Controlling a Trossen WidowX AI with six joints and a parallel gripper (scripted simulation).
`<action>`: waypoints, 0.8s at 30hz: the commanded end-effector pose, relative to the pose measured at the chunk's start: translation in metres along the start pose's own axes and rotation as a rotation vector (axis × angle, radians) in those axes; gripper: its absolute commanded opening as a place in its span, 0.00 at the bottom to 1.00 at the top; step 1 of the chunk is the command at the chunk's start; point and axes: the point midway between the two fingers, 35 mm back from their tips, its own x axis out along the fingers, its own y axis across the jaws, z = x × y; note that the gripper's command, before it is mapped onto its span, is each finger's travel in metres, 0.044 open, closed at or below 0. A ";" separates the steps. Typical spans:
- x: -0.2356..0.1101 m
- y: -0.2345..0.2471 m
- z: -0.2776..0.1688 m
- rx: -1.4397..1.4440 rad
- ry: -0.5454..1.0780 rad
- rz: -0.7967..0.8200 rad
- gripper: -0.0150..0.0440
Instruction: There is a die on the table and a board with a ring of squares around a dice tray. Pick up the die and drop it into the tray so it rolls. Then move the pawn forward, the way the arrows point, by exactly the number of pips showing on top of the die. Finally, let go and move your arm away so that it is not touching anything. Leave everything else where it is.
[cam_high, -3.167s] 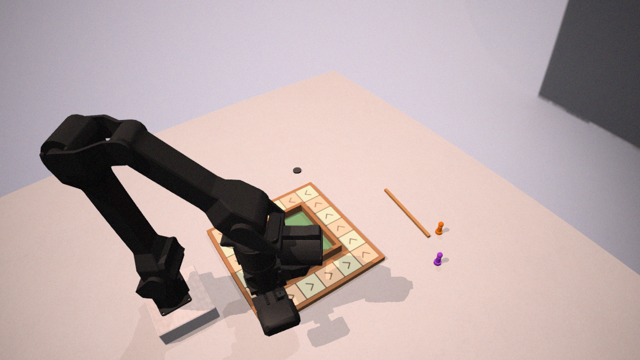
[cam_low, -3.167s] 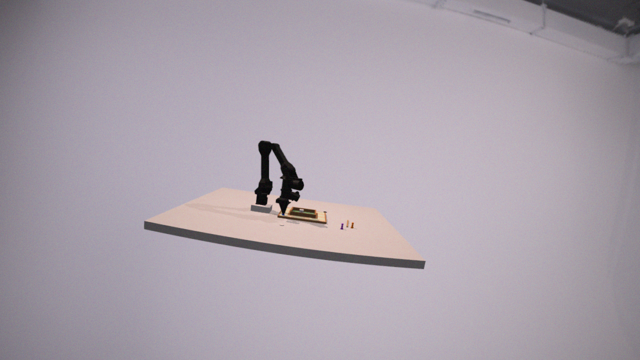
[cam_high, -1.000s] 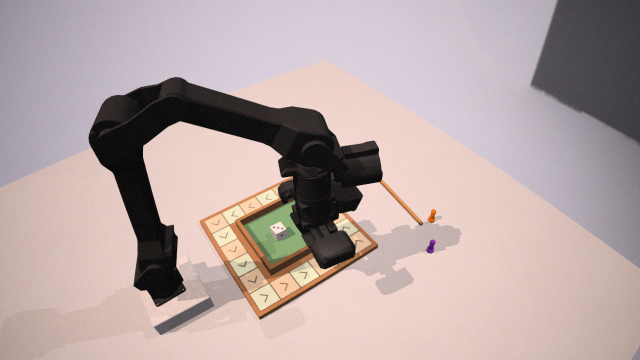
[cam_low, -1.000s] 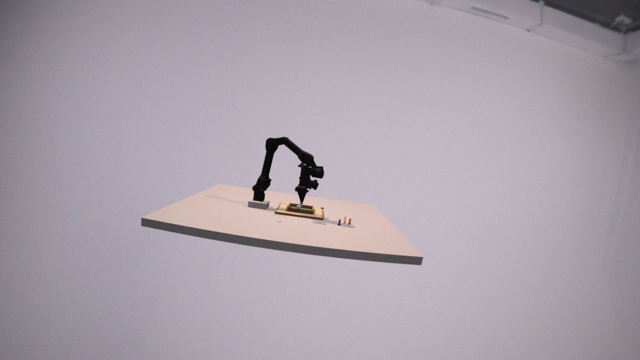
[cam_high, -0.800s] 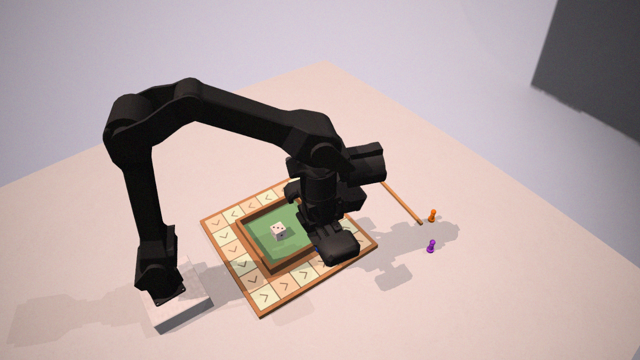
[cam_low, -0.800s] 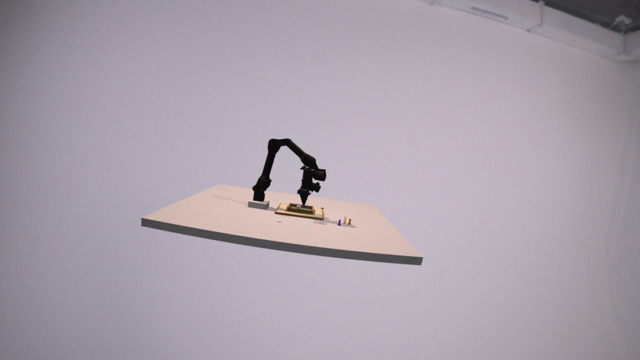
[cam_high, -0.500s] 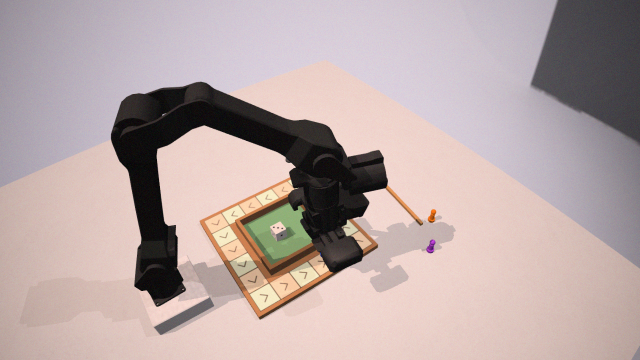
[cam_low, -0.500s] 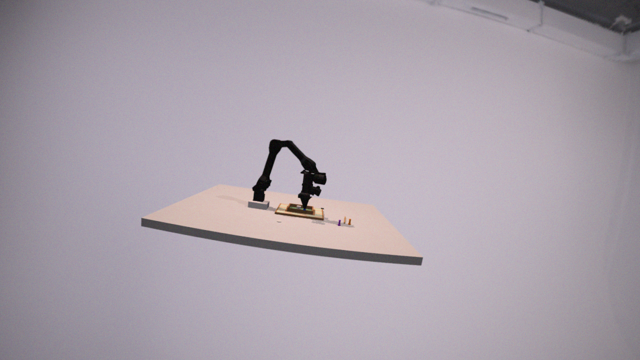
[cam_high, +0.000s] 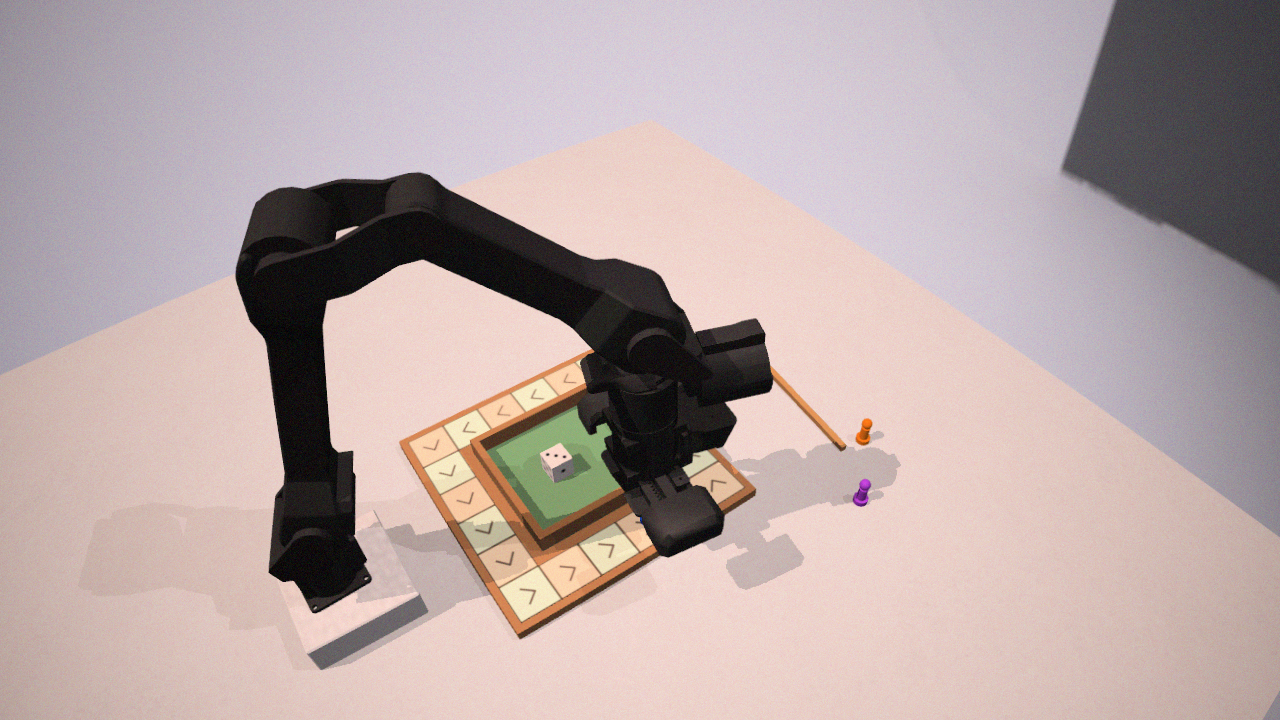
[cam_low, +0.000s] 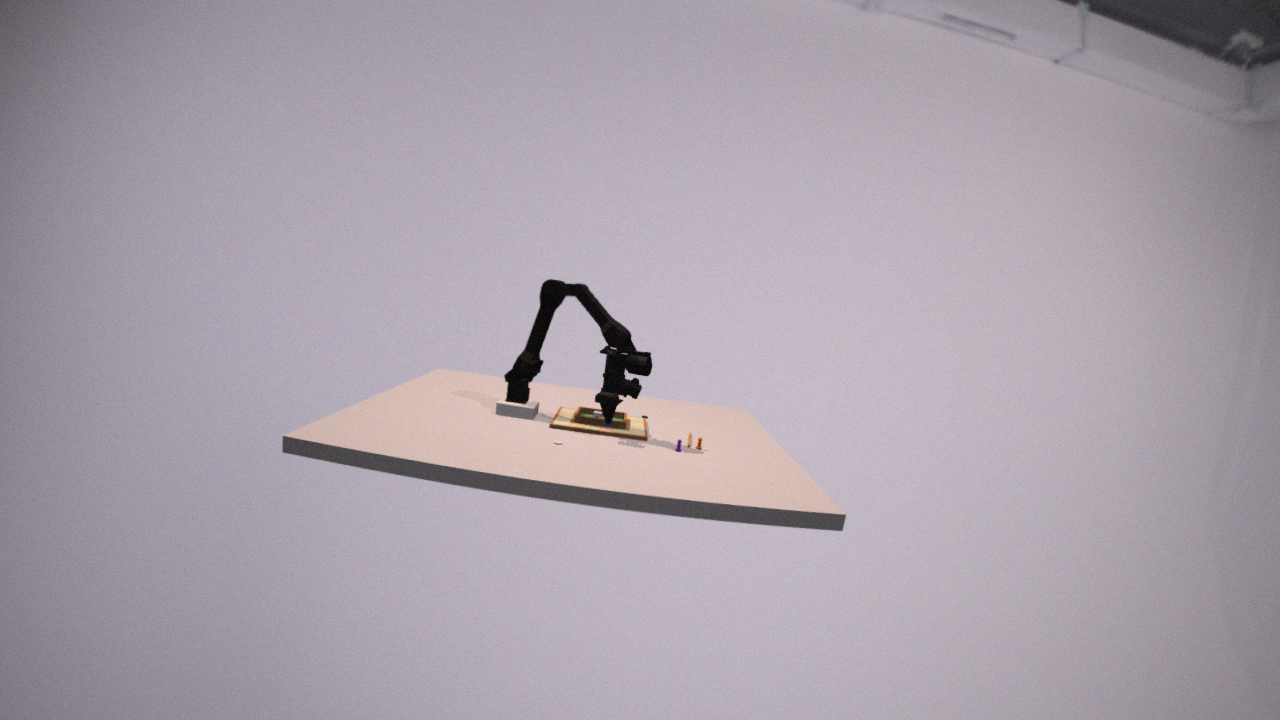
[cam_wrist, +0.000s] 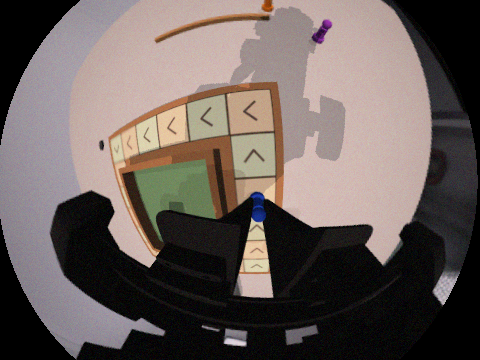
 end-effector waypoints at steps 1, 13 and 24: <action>0.010 0.000 -0.003 0.004 0.013 0.000 0.25; 0.006 0.000 0.000 0.000 0.001 0.000 0.65; -0.045 0.002 -0.001 0.002 0.012 0.000 1.00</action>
